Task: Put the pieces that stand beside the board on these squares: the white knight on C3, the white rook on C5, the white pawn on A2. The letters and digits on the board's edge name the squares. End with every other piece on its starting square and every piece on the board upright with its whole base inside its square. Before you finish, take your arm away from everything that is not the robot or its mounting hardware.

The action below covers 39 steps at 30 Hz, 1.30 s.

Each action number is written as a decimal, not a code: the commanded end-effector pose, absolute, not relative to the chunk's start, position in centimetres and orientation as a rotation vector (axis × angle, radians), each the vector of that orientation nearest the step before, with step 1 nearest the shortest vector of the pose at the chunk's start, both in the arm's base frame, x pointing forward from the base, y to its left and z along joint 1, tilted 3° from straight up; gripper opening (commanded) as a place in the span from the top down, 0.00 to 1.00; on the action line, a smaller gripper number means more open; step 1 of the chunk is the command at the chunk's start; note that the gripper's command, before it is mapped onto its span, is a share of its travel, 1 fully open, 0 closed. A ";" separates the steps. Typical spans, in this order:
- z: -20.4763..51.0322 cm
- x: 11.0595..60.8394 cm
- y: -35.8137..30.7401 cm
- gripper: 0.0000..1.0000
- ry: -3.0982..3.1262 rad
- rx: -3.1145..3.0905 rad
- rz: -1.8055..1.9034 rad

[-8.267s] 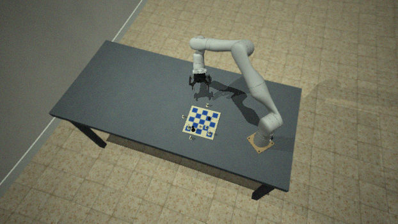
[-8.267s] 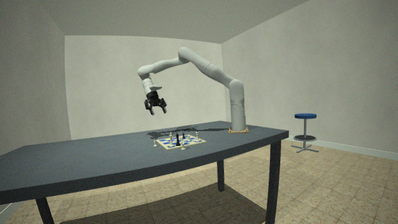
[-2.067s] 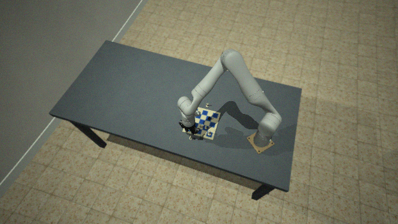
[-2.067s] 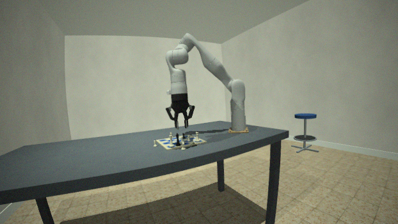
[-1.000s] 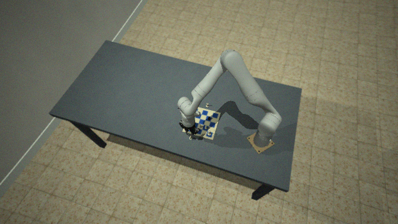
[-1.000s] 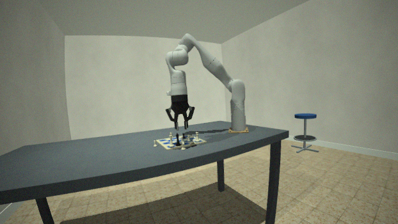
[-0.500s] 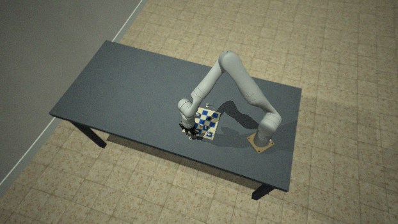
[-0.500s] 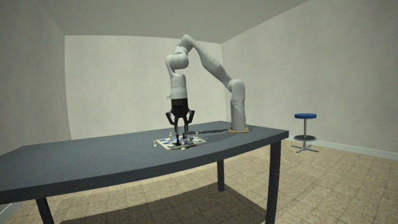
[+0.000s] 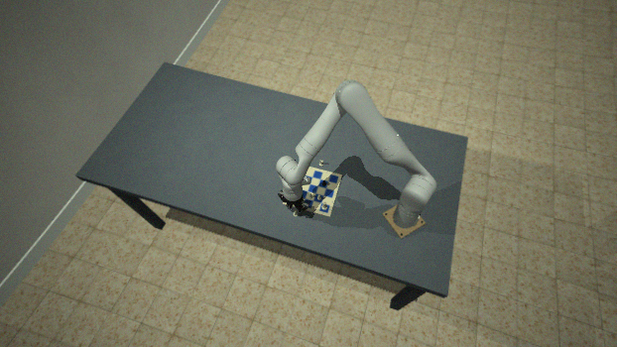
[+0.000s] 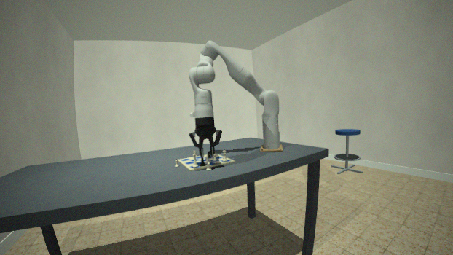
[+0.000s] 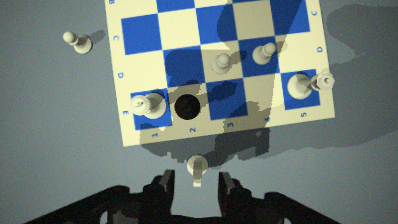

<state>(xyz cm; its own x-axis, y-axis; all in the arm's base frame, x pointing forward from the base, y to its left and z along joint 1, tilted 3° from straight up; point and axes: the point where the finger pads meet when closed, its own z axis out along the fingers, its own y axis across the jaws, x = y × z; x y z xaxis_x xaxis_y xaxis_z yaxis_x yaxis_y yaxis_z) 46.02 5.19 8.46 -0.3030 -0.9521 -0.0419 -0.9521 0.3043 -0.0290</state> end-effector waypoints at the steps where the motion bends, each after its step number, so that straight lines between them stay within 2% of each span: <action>1: 8.1 46.0 5.3 0.63 2.495 -1.827 0.005; 39: 7.5 46.0 5.3 0.63 2.494 -1.827 0.005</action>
